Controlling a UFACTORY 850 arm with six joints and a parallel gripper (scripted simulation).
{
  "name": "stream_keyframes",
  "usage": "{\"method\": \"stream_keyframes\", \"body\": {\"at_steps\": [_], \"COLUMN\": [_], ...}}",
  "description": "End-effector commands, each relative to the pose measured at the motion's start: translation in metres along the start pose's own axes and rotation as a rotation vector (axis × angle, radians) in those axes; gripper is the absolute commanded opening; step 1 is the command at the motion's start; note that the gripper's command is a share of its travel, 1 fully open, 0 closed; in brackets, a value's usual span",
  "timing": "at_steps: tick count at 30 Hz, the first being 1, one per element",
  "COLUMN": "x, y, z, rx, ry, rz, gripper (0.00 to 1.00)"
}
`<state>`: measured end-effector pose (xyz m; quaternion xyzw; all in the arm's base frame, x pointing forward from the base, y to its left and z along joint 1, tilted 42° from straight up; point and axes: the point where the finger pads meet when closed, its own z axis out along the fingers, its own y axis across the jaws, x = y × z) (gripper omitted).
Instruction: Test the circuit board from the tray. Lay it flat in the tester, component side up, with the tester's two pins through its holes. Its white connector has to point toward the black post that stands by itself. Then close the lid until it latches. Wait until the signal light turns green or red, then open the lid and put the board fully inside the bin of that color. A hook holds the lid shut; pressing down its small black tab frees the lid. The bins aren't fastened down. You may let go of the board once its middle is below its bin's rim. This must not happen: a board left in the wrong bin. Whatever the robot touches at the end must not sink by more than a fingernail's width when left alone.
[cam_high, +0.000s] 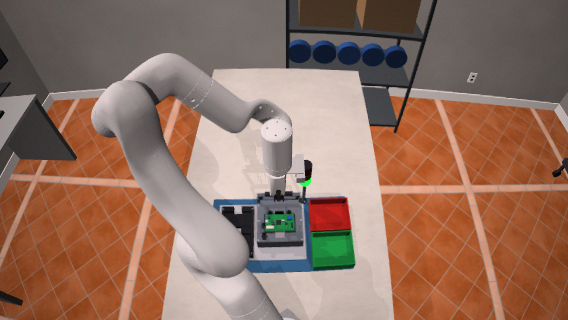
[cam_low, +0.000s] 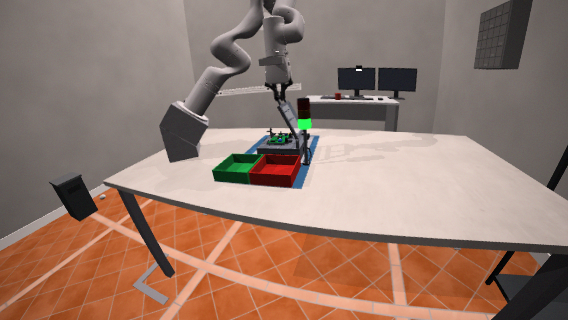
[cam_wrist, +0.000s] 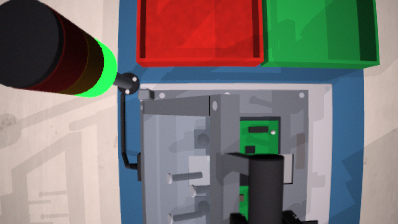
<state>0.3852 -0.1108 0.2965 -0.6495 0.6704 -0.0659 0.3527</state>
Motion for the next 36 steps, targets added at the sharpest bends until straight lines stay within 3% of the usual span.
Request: {"method": "stream_keyframes", "body": {"at_steps": [1, 21, 35, 36], "x": [0.000, 0.000, 0.000, 0.000], "y": [-0.005, -0.056, -0.060, -0.060], "z": [-0.003, -0.020, -0.021, -0.021], "rx": [0.002, 0.002, 0.002, 0.002], "ry": [0.001, 0.001, 0.001, 0.001], "rz": [-0.001, -0.001, -0.001, -0.001], "gripper": [0.00, 0.00, 0.00, 0.28]}}
